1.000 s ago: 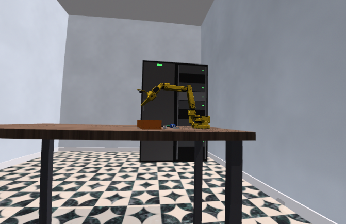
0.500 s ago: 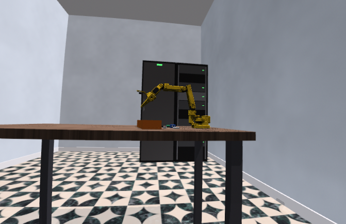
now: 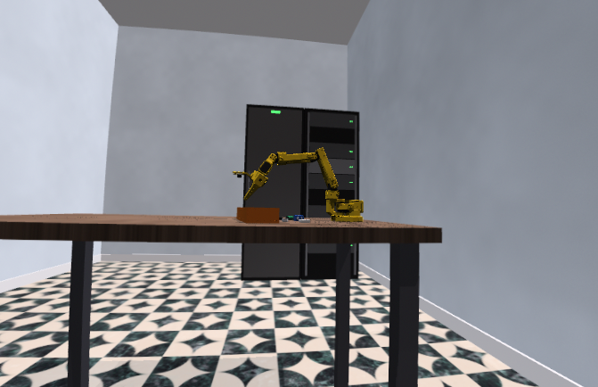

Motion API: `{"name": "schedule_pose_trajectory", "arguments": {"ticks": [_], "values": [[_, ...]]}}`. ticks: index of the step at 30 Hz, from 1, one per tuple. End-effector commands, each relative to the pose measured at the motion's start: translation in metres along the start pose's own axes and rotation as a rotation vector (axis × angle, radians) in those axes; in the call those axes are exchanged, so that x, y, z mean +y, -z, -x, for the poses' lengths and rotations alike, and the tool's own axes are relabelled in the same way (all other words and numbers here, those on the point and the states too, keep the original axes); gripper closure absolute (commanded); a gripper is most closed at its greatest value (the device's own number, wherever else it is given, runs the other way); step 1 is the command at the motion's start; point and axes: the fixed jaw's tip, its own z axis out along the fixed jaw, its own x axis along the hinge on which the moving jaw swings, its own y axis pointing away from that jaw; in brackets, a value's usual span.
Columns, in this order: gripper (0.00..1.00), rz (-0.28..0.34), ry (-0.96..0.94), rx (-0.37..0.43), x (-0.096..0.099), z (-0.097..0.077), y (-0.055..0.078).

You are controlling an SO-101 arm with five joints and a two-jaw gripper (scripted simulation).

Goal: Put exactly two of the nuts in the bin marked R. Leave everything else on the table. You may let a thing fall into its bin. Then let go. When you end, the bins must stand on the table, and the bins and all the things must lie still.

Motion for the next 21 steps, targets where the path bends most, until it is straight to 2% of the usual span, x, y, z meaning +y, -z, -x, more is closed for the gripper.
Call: {"name": "schedule_pose_trajectory", "arguments": {"ticks": [1,21], "values": [[0.00,-0.009,0.013,-0.047,-0.0009,0.0107,0.0044],[0.00,-0.005,0.013,-0.034,-0.0001,0.0078,0.0019]]}}
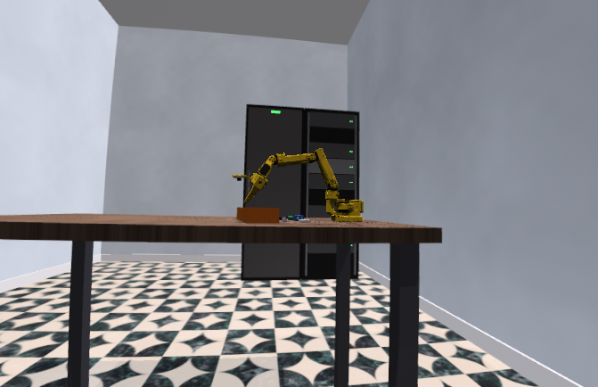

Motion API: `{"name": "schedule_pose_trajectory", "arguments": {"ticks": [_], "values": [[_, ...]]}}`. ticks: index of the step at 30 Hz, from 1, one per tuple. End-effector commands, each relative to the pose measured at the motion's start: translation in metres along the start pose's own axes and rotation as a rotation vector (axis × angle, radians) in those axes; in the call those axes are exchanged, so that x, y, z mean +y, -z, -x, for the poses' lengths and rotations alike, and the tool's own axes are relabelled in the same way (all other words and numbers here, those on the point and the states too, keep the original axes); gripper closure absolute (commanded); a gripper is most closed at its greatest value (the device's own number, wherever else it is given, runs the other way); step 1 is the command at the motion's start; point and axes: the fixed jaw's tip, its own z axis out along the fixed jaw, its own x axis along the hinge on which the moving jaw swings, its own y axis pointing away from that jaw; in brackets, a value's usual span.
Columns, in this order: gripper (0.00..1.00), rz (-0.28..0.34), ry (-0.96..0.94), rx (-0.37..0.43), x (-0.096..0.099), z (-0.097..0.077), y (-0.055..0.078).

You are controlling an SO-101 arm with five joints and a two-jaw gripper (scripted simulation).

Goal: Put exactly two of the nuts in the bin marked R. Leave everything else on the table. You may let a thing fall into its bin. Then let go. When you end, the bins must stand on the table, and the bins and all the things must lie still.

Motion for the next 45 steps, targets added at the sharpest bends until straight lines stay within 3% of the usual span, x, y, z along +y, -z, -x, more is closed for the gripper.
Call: {"name": "schedule_pose_trajectory", "arguments": {"ticks": [1,45], "values": [[0.00,-0.015,0.013,-0.065,-0.0019,0.0139,0.0092],[0.00,-0.005,0.007,-0.061,0.0029,0.0149,0.0090]]}}
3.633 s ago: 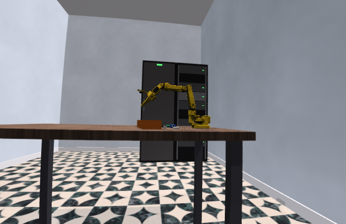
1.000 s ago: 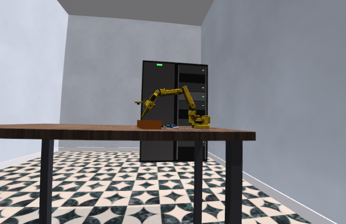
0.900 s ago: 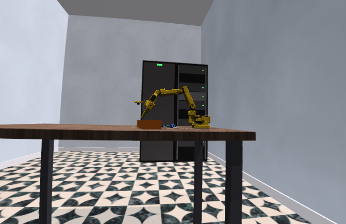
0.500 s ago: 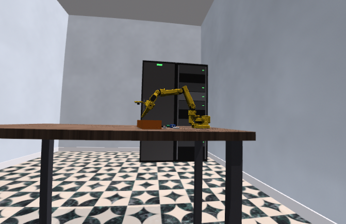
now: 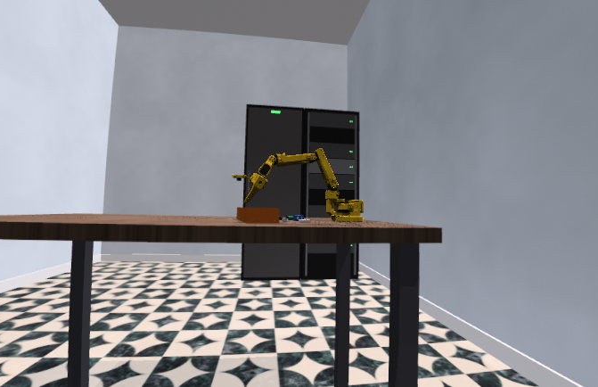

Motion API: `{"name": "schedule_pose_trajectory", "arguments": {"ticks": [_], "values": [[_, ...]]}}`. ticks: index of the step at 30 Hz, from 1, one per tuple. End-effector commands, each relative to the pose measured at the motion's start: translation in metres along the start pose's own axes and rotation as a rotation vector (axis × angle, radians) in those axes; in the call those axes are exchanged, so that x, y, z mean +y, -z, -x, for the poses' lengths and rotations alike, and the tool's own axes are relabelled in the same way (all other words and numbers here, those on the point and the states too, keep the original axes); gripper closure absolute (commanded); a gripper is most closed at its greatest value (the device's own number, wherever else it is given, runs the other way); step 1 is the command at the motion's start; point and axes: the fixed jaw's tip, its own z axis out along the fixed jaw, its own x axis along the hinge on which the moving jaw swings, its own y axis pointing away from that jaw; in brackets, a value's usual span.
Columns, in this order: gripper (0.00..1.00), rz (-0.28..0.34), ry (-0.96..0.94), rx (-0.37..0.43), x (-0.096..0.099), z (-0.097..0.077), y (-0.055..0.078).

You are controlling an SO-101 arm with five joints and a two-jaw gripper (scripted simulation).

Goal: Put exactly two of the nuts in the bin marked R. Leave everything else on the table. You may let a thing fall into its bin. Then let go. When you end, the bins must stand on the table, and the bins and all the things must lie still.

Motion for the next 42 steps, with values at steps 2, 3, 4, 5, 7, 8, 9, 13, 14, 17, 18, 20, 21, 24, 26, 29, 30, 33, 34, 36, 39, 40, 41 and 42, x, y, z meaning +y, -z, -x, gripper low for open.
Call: {"name": "schedule_pose_trajectory", "arguments": {"ticks": [2,3,4,5,7,8,9,13,14,17,18,20,21,24,26,29,30,33,34,36,39,40,41,42], "values": [[0.00,0.003,-0.003,-0.057,0.006,0.015,0.009],[0.00,0.010,-0.007,-0.055,0.010,0.016,0.009],[0.00,0.018,-0.012,-0.052,0.014,0.017,0.009],[0.00,0.026,-0.017,-0.048,0.018,0.017,0.009],[0.00,0.044,-0.028,-0.041,0.027,0.019,0.009],[0.00,0.053,-0.033,-0.036,0.032,0.019,0.009],[0.00,0.063,-0.039,-0.031,0.037,0.020,0.009],[0.00,0.081,-0.051,-0.021,0.048,0.021,0.010],[0.00,0.089,-0.056,-0.016,0.052,0.021,0.010],[0.00,0.110,-0.070,-0.002,0.065,0.021,0.011],[0.00,0.116,-0.073,0.001,0.068,0.021,0.012],[0.00,0.124,-0.079,0.008,0.074,0.021,0.012],[0.00,0.127,-0.081,0.010,0.076,0.021,0.012],[0.00,0.131,-0.084,0.013,0.078,0.021,0.013],[0.00,0.132,-0.084,0.013,0.078,0.021,0.013],[0.00,0.132,-0.084,0.013,0.078,0.021,0.013],[0.00,0.132,-0.084,0.013,0.078,0.021,0.013],[0.00,0.132,-0.084,0.013,0.078,0.021,0.013],[0.00,0.132,-0.084,0.013,0.078,0.021,0.013],[0.00,0.132,-0.084,0.013,0.078,0.021,0.013],[0.00,0.132,-0.084,0.013,0.078,0.021,0.013],[0.00,0.132,-0.084,0.013,0.078,0.021,0.013],[0.00,0.132,-0.084,0.013,0.078,0.021,0.013],[0.00,0.132,-0.084,0.013,0.078,0.021,0.013]]}}
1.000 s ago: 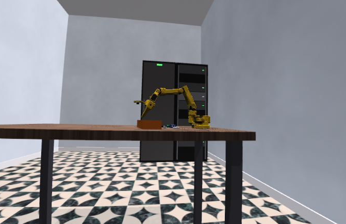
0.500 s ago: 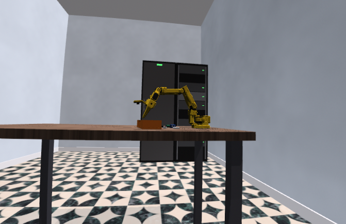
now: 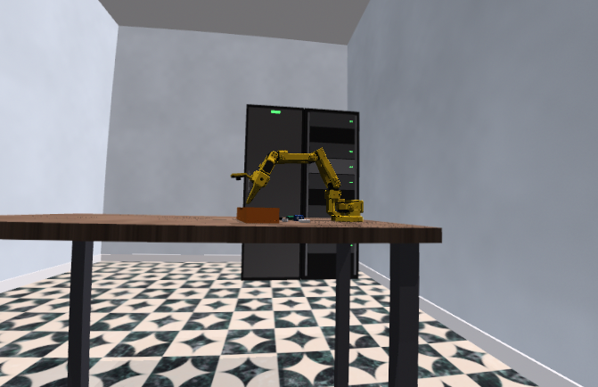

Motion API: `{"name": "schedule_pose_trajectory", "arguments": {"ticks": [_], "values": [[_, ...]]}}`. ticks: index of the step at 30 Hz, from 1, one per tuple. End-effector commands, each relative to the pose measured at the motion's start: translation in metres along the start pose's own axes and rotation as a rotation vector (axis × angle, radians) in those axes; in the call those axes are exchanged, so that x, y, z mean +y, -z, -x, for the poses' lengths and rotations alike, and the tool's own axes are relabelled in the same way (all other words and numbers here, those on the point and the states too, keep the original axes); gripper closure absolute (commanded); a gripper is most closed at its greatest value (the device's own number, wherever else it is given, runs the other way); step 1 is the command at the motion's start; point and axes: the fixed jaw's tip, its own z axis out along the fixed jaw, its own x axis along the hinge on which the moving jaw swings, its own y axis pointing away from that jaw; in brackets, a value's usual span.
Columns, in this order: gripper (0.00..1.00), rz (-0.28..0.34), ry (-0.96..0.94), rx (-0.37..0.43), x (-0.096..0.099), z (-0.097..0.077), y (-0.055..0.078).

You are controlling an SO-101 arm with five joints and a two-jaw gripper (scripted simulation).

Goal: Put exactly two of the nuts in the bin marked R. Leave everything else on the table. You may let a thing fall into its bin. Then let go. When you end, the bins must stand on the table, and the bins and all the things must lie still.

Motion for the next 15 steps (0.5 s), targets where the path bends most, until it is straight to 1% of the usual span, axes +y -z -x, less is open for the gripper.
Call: {"name": "schedule_pose_trajectory", "arguments": {"ticks": [1,3,4,15], "values": [[0.00,0.005,-0.003,-0.054,0.0022,0.0113,0.0101],[0.00,0.005,-0.003,-0.054,0.0022,0.0113,0.0101],[0.00,0.005,-0.020,-0.040,0.0022,0.0094,0.0107],[0.00,0.005,-0.020,-0.040,0.0022,0.0094,0.0107]]}}
